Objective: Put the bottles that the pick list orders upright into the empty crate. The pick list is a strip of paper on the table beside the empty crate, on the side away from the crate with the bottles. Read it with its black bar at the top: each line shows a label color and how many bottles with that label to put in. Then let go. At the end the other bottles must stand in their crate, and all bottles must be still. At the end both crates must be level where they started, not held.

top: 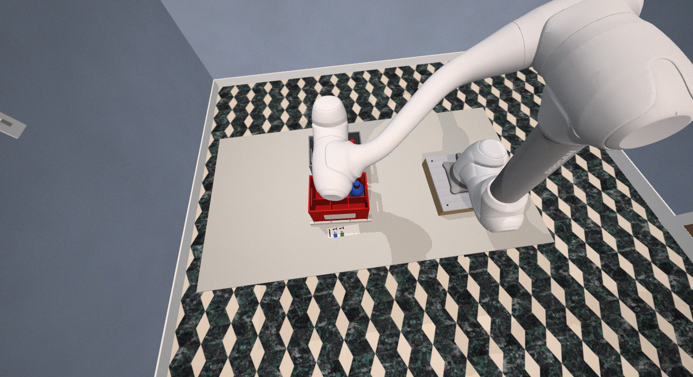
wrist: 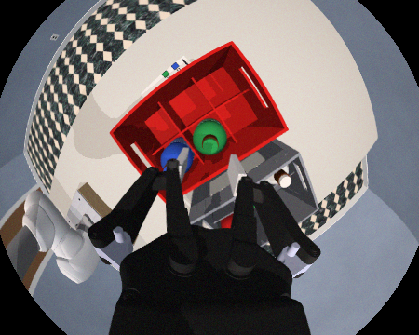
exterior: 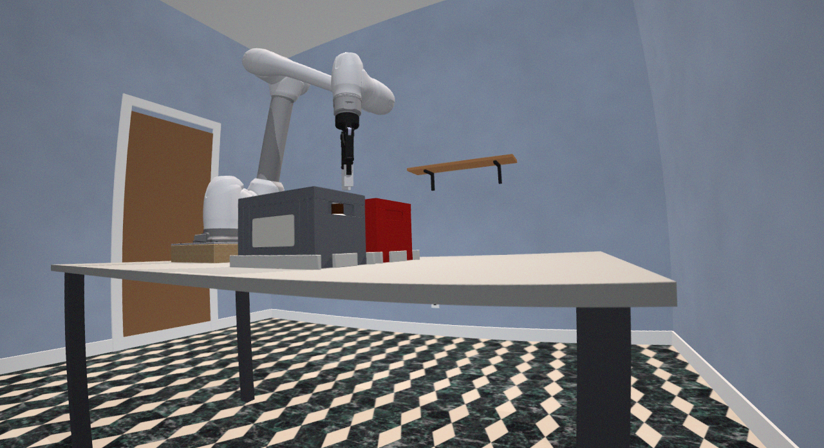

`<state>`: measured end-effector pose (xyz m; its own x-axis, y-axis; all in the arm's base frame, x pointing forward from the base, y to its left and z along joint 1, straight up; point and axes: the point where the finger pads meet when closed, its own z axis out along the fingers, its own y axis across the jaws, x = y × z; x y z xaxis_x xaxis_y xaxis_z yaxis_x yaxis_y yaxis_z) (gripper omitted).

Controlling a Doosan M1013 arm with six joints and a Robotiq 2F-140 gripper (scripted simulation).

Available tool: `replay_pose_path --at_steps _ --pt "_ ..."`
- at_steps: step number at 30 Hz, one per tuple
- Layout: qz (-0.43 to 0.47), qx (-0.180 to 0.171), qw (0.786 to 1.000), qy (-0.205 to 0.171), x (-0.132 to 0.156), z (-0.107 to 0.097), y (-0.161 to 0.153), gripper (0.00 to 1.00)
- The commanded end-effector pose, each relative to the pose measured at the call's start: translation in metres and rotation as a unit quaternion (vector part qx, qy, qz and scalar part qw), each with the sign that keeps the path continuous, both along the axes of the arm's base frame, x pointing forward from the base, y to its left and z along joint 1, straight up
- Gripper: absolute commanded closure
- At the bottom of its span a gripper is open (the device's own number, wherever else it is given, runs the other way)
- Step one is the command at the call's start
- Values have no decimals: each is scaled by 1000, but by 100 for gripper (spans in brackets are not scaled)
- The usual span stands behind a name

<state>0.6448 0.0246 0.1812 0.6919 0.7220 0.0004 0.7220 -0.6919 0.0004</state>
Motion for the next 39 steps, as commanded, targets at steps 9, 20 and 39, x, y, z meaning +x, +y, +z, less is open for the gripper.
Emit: replay_pose_path --at_steps 9,20,39 --pt "0 0 1000 0 0 2 0 62" --pt "0 0 1000 0 0 2 0 62" --pt "0 0 1000 0 0 5 11 62"
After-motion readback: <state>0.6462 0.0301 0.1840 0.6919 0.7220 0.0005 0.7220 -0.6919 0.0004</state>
